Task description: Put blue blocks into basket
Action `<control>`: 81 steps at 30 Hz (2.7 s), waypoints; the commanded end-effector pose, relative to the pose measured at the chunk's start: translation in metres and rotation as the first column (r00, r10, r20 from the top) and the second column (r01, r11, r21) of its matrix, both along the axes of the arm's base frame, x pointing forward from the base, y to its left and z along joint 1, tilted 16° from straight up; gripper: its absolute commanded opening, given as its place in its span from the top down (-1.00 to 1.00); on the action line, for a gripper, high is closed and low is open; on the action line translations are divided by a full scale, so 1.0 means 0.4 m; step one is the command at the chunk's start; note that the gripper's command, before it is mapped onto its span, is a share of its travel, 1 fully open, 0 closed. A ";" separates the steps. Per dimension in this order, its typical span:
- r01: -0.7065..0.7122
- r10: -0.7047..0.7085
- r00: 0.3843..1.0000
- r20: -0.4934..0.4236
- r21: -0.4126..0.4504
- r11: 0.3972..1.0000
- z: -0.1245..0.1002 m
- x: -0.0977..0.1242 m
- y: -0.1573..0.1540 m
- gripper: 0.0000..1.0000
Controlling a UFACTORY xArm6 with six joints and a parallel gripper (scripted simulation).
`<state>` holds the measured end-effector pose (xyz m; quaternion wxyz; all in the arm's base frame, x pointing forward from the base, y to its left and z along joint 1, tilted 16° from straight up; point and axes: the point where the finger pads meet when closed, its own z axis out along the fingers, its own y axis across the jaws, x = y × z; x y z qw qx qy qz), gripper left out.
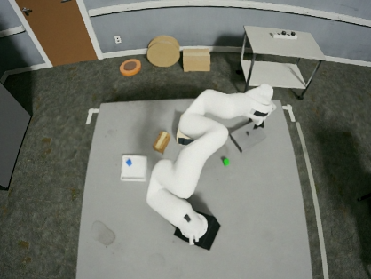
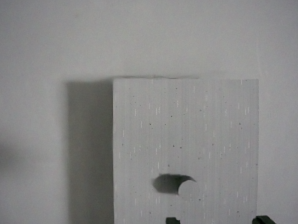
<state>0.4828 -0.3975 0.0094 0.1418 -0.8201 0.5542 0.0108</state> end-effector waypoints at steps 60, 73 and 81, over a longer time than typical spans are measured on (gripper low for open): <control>0.001 -0.001 1.000 0.004 -0.003 1.000 -0.195 0.036 0.043 0.13; 0.001 -0.001 1.000 0.004 -0.003 1.000 -0.204 0.038 0.045 0.13; 0.001 -0.001 1.000 0.004 -0.003 1.000 -0.204 0.038 0.045 0.13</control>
